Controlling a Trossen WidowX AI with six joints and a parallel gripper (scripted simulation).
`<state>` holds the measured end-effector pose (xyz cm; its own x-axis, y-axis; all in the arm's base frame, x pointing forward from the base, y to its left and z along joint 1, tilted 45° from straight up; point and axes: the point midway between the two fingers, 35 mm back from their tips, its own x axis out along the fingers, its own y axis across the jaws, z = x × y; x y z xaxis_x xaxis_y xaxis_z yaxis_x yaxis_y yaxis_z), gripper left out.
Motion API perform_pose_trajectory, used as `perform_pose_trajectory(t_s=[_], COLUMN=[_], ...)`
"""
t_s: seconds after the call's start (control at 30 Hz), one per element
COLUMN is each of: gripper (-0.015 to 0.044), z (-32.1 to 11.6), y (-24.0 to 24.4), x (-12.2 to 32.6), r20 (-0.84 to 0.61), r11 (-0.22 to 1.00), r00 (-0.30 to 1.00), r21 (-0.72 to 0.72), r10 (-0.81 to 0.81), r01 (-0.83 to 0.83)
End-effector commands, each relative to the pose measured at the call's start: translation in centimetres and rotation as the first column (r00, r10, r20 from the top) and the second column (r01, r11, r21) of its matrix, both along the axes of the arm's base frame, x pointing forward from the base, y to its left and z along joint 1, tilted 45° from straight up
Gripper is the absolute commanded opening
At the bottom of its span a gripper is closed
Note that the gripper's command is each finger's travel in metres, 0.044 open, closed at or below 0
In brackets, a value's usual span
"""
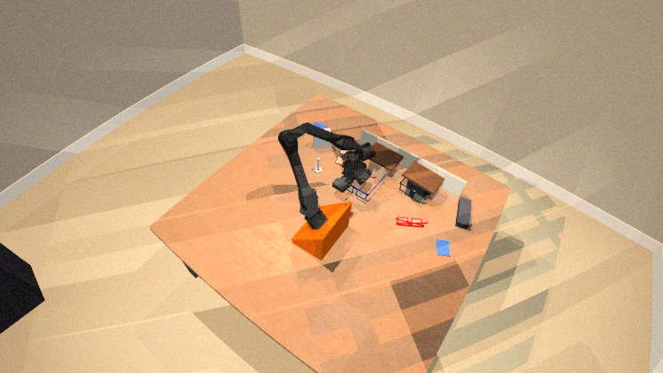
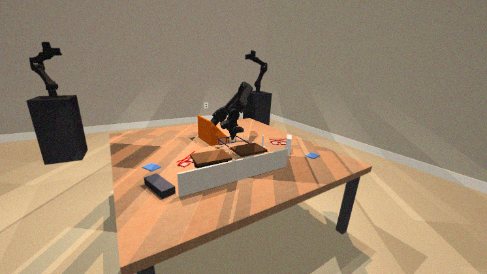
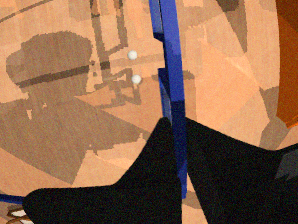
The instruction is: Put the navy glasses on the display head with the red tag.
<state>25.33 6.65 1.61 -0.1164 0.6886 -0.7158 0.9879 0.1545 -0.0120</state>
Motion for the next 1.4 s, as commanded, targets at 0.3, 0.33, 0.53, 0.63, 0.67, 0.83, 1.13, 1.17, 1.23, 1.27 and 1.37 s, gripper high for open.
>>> perform_pose_trajectory(t_s=[0.3, 0.33, 0.53, 0.63, 0.67, 0.83, 1.13, 1.17, 1.23, 1.27, 1.37], gripper=[0.0000, 0.0000, 0.0000, 0.0000, 0.0000, 0.0000, 0.0000, 0.0000, 0.0000, 0.0000, 0.0000], z=[-0.2, -0.2, -0.2, -0.3, -0.3, -0.3, -0.3, -0.3, -0.3, -0.3, -0.3], y=[0.4, 0.4, 0.5, 0.6, 0.6, 0.7, 0.9, 1.0, 1.0, 1.0, 1.1], x=[0.4, 0.5, 1.3, 1.7, 1.8, 2.5, 3.9, 4.0, 4.3, 4.4, 4.9], r20=[-0.004, -0.002, 0.005, 0.006, 0.006, 0.001, -0.002, -0.002, -0.002, -0.002, -0.002], r11=[1.000, 1.000, 1.000, 1.000, 1.000, 1.000, 1.000, 1.000, 1.000, 1.000, 1.000], r00=[1.000, 1.000, 1.000, 1.000, 1.000, 1.000, 1.000, 1.000, 1.000, 1.000, 1.000], r21=[0.005, 0.005, 0.006, 0.006, 0.006, 0.006, 0.005, 0.005, 0.005, 0.005, 0.005], r10=[-0.009, -0.010, -0.017, -0.018, -0.017, -0.013, -0.008, -0.008, -0.008, -0.008, -0.008], r01=[0.009, 0.010, 0.017, 0.018, 0.017, 0.013, 0.008, 0.008, 0.008, 0.008, 0.008])
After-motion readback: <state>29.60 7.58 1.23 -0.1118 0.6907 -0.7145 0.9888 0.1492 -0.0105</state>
